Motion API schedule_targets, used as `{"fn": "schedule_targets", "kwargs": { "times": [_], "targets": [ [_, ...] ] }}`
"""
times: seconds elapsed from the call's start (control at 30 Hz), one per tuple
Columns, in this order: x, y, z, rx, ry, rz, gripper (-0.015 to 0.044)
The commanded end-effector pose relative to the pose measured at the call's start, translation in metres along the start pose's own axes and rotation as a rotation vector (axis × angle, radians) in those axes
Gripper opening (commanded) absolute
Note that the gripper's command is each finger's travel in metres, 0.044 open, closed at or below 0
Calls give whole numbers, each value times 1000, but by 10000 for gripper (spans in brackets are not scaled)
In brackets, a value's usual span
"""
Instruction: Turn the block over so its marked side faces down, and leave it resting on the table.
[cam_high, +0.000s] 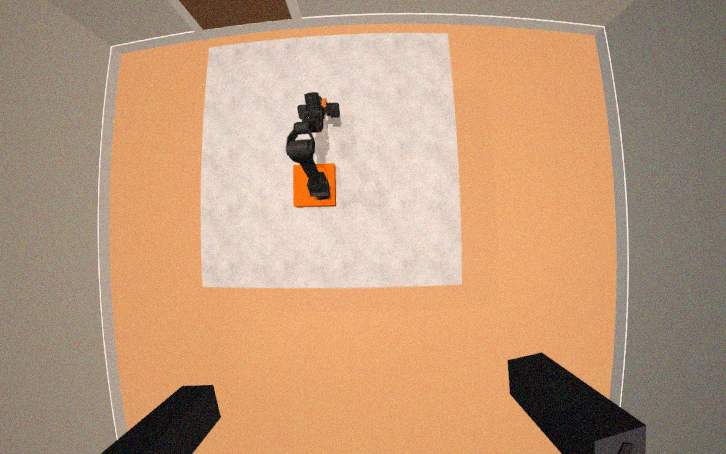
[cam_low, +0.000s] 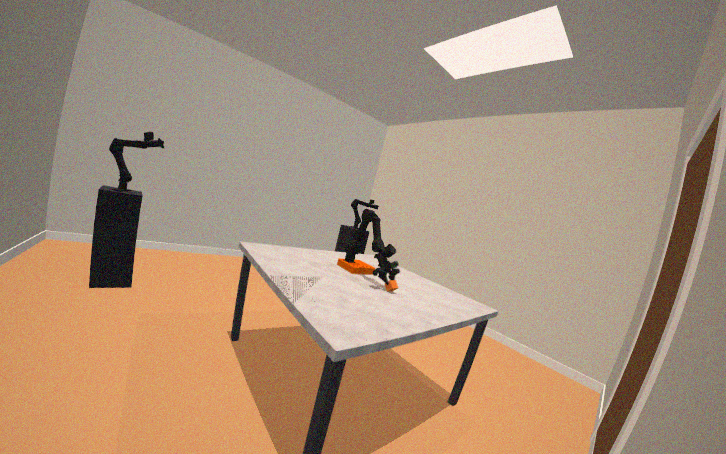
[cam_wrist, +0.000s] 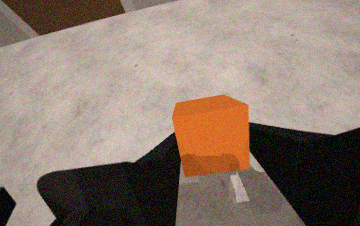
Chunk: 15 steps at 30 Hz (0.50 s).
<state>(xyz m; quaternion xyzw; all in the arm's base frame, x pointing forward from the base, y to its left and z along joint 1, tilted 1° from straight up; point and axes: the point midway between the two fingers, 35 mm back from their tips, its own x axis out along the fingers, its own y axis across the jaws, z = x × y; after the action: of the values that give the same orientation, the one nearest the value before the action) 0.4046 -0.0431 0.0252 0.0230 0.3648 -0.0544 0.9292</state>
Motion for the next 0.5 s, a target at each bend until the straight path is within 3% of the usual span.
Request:
{"fn": "schedule_targets", "kwargs": {
  "times": [0.0,0.47],
  "targets": [
    [3,-1,-9,3,-33,-4,0],
    [-6,-1,-18,4,-240,-4,0]
  ]
}}
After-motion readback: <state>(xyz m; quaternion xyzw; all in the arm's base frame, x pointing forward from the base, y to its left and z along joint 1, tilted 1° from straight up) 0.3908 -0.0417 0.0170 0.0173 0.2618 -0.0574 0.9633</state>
